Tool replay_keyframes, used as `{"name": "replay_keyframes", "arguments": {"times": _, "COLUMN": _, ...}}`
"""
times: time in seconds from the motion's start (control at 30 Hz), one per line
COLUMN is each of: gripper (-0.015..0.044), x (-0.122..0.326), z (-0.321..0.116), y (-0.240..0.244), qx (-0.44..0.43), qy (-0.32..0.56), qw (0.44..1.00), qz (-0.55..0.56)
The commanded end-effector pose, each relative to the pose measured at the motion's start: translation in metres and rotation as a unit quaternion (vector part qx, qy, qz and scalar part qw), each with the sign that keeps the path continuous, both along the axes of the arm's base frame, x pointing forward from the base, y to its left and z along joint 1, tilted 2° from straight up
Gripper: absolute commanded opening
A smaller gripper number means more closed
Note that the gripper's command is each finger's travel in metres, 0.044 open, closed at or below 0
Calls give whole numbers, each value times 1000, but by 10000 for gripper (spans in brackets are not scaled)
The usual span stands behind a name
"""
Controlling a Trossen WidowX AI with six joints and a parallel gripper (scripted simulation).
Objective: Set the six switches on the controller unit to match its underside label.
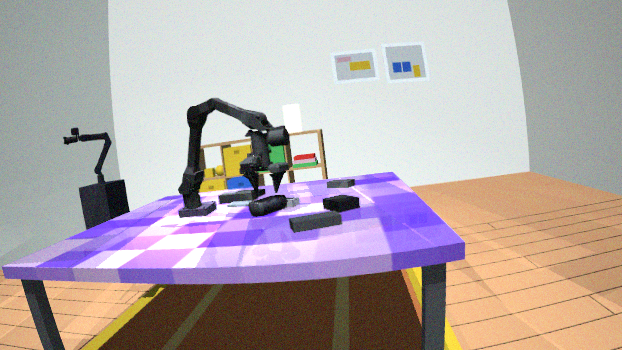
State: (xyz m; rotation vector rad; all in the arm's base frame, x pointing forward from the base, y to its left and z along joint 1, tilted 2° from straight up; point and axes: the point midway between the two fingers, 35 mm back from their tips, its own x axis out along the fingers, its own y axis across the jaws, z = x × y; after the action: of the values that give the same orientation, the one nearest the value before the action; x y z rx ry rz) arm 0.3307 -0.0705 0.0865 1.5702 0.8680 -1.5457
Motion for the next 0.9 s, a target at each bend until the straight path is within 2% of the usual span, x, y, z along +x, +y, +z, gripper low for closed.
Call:
{"name": "replay_keyframes", "arguments": {"times": 0.0, "gripper": 440, "x": 1, "z": 18, "y": 0, "qx": -1, "qy": -1, "qw": 1000, "qz": 1}}
{"name": "replay_keyframes", "arguments": {"times": 0.1, "gripper": 440, "x": -1, "z": 47, "y": 2, "qx": 0, "qy": -2, "qw": 1000, "qz": 0}}
{"name": "replay_keyframes", "arguments": {"times": 0.3, "gripper": 440, "x": -1, "z": 49, "y": 2, "qx": 0, "qy": -2, "qw": 1000, "qz": 0}}
{"name": "replay_keyframes", "arguments": {"times": 0.87, "gripper": 0, "x": -1, "z": 49, "y": 2, "qx": 0, "qy": -2, "qw": 1000, "qz": 0}}
